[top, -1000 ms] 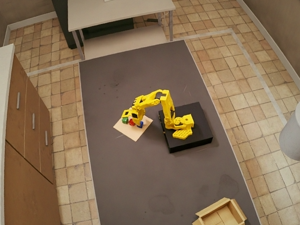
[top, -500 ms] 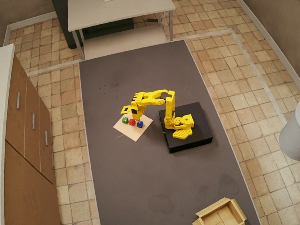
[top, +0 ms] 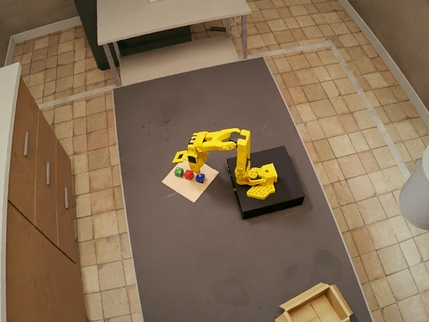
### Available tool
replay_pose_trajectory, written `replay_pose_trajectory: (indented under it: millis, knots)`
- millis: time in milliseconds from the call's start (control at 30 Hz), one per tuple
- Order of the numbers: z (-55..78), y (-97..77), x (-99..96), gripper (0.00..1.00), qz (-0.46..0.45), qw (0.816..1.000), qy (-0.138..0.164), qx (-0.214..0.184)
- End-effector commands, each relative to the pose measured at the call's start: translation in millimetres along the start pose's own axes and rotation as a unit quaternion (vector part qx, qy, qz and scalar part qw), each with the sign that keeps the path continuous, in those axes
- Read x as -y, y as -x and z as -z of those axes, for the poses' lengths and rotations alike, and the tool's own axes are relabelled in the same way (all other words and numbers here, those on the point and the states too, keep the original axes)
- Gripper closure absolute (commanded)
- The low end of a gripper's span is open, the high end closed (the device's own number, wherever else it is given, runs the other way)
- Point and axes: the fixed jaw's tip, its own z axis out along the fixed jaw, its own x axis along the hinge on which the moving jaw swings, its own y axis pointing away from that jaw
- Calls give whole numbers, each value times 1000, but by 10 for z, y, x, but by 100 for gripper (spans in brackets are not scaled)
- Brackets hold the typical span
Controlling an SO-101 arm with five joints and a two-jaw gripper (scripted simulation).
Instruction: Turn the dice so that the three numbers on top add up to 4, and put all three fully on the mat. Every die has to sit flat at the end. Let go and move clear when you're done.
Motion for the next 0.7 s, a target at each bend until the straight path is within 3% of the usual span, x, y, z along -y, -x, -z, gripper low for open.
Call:
replay_pose_trajectory:
  millis: [0, 300, 433, 600, 667]
  knots:
    - [48, 36, 9, 67, 2, 1000, 1, 13]
    - [108, 40, -43, 67, 18, 1000, 1, 19]
    - [267, 33, -180, 67, 61, 998, 2, 35]
    - [567, -56, -428, 67, 142, 988, 7, 65]
    - [567, -56, -428, 67, 142, 988, 7, 65]
